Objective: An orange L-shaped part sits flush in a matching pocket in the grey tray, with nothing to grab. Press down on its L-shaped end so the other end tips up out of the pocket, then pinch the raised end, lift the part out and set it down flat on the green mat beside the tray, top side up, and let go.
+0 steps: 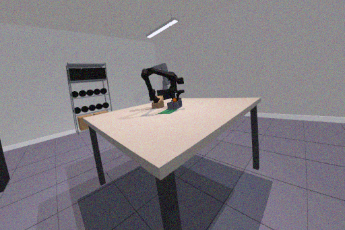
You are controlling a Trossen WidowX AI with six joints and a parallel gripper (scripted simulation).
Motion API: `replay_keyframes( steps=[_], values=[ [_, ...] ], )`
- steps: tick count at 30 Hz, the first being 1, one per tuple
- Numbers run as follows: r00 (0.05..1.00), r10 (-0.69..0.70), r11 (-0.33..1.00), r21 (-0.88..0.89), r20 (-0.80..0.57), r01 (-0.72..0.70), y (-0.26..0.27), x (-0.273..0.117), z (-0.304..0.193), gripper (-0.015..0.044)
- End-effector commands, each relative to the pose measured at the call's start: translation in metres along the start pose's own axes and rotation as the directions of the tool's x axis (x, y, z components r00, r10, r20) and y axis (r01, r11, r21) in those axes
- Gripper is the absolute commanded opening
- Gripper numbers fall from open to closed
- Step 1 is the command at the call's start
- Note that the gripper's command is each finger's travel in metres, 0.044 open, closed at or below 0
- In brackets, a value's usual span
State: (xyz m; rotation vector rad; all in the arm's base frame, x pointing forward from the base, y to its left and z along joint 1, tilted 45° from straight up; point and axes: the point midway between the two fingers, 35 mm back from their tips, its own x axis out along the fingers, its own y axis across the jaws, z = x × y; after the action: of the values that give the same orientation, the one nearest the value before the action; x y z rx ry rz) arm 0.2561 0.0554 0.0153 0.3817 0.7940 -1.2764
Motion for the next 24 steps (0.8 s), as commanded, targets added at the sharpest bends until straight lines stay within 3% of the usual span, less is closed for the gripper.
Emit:
replay_keyframes(
  steps=[1,9,12,24],
  values=[
    [1.0,0.0,1.0,0.002,0.0,0.0,0.0001,-0.0003,0.0002,0.0116],
    [1.0,0.0,1.0,0.002,0.0,0.0,0.0001,-0.0003,0.0002,0.0062],
    [1.0,0.0,1.0,0.002,0.0,0.0,0.0001,-0.0003,0.0002,0.0],
    [1.0,0.0,1.0,0.0,0.002,0.0,0.0002,-0.0085,0.0001,0.0]
  ],
)
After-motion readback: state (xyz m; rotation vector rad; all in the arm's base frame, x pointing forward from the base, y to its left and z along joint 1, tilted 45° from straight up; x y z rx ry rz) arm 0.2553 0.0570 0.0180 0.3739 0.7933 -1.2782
